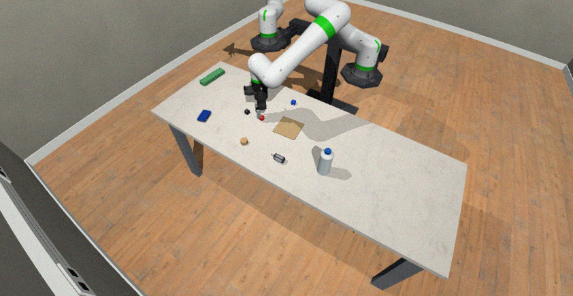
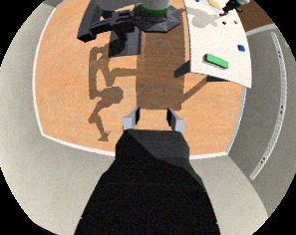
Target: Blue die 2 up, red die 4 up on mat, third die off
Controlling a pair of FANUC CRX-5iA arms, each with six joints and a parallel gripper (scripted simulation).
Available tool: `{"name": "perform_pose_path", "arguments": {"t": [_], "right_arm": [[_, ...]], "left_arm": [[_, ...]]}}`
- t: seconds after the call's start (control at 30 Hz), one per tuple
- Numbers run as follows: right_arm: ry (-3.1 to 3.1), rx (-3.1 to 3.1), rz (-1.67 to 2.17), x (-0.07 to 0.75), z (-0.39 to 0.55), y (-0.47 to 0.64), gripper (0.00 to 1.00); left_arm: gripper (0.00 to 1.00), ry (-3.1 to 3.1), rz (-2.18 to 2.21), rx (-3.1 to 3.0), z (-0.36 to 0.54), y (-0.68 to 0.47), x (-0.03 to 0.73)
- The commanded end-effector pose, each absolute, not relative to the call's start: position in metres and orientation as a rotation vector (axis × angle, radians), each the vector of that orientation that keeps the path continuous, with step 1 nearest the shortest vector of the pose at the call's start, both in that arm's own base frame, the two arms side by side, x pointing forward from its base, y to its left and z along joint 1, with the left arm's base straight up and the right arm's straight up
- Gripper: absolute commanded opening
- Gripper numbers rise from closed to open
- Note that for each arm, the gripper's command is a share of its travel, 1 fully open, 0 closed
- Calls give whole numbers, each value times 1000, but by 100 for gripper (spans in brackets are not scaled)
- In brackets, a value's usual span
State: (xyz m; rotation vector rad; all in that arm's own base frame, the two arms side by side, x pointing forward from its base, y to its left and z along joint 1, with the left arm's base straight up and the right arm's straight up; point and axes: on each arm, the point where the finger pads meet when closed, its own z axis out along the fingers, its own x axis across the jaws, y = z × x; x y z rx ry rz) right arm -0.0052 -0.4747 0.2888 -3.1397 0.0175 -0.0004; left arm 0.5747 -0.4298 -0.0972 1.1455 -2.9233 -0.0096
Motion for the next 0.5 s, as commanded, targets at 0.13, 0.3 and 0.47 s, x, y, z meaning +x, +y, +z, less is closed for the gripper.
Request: {"name": "perform_pose_path", "arguments": {"t": [0.13, 0.3, 0.47], "right_arm": [[18, -3142, 0, -5, 290, -475, 100], [18, -3142, 0, -5, 290, -475, 100], [18, -3142, 0, -5, 290, -475, 100]], "left_arm": [[100, -2925, 0, 1145, -95, -410, 575], [100, -2925, 0, 1145, -95, -410, 575], [100, -2925, 0, 1145, -95, -410, 575]]}}
